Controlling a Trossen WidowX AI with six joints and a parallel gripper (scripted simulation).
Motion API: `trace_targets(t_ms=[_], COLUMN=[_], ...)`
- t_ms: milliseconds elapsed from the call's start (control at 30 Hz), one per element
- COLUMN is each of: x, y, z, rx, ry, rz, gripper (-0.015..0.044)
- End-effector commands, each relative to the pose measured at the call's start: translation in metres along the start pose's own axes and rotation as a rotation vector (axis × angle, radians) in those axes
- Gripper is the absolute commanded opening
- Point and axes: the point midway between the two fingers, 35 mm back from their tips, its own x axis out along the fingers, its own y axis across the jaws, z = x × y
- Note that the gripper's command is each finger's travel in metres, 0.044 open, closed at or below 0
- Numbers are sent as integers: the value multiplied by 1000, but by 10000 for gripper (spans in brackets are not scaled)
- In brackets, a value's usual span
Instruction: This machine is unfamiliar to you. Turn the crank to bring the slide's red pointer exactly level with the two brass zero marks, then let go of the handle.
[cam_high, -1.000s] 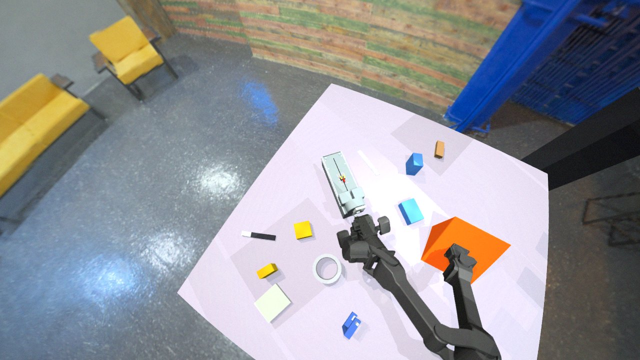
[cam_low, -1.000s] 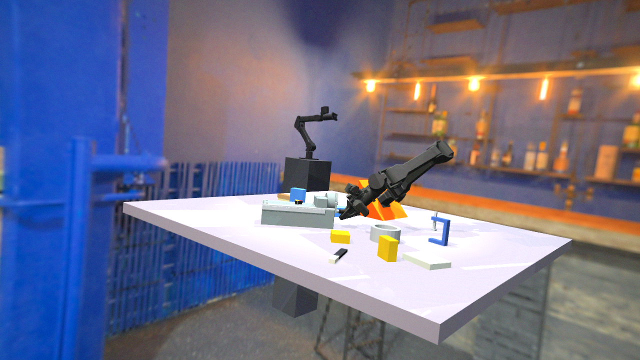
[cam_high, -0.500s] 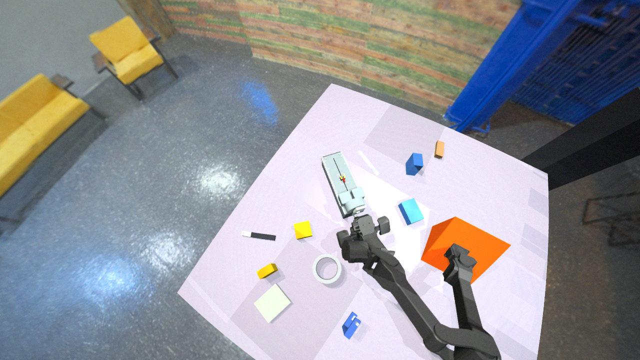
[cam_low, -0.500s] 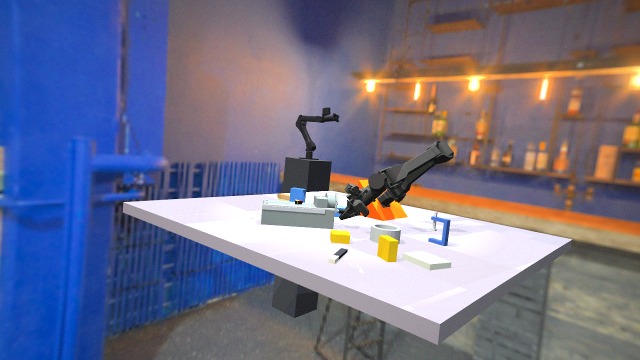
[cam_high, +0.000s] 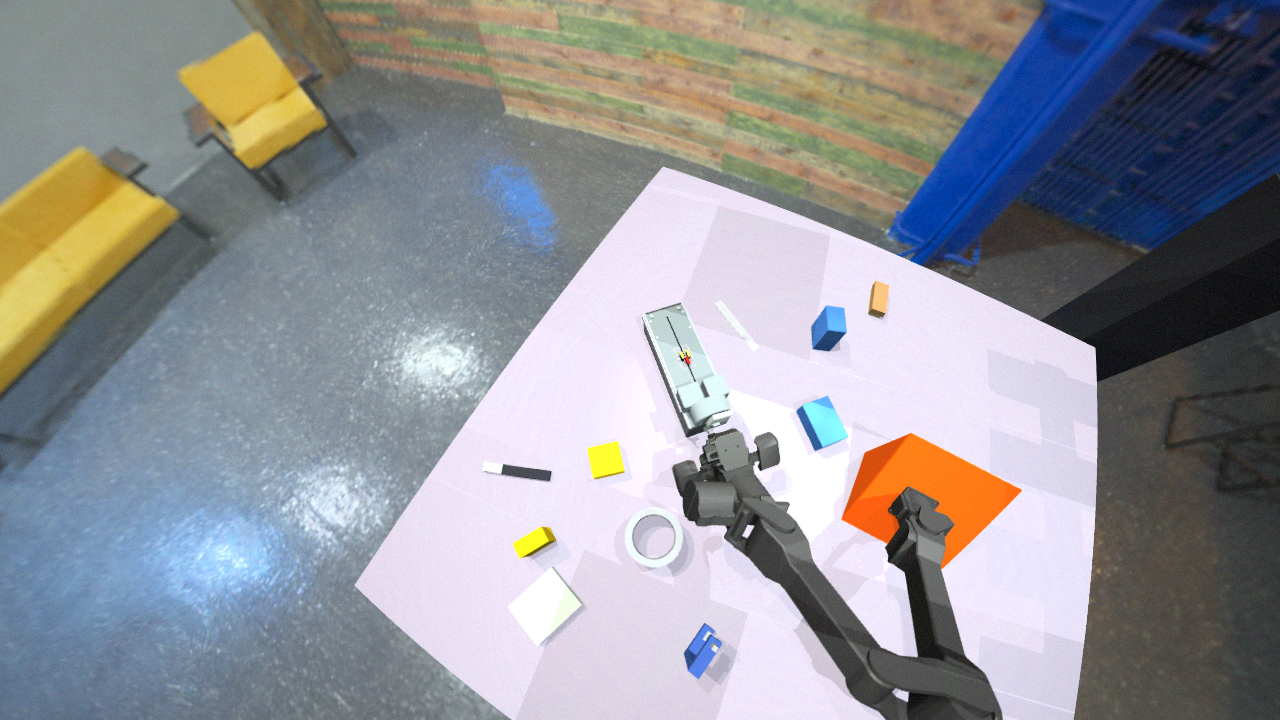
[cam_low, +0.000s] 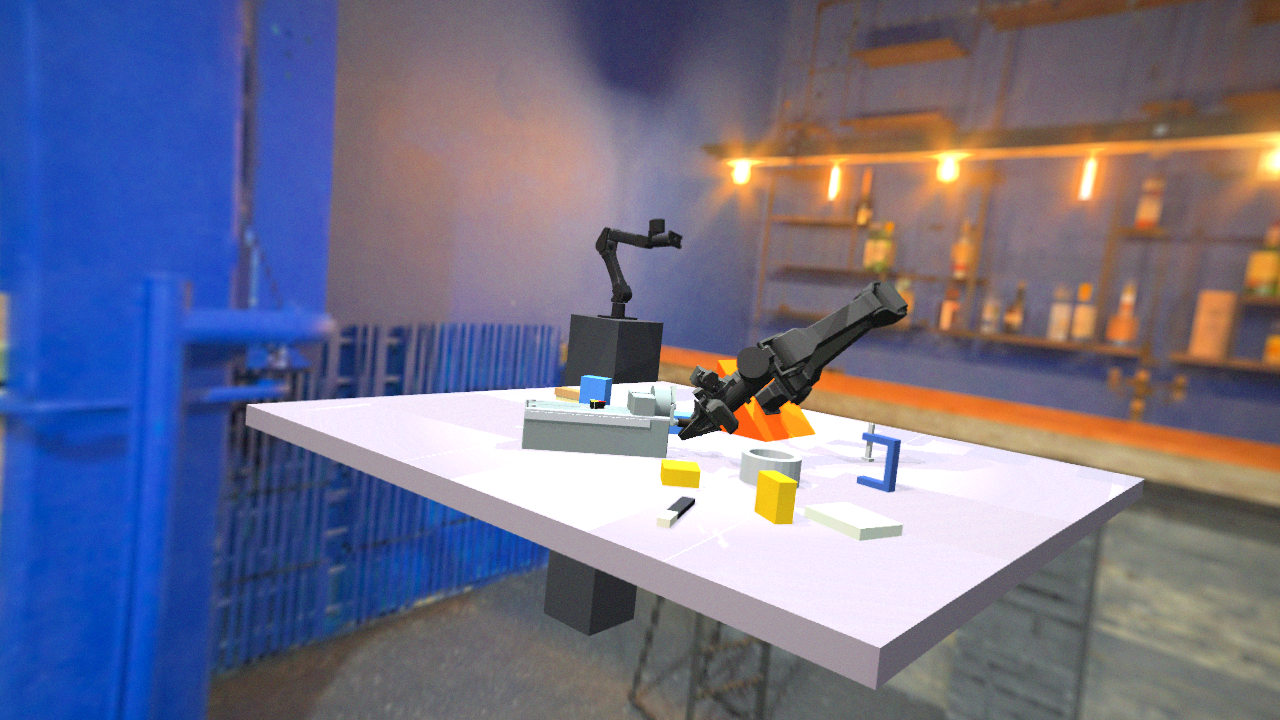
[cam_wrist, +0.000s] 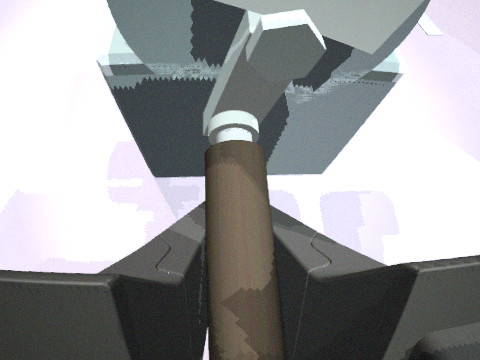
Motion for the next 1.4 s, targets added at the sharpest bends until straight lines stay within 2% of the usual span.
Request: trace_targets(t_ms=[0,1367], x=[-2,-4], y=[9,12], z=[2,3], rx=[-3,-3], ry=[-5,-5], rz=[23,23], gripper=[0,0])
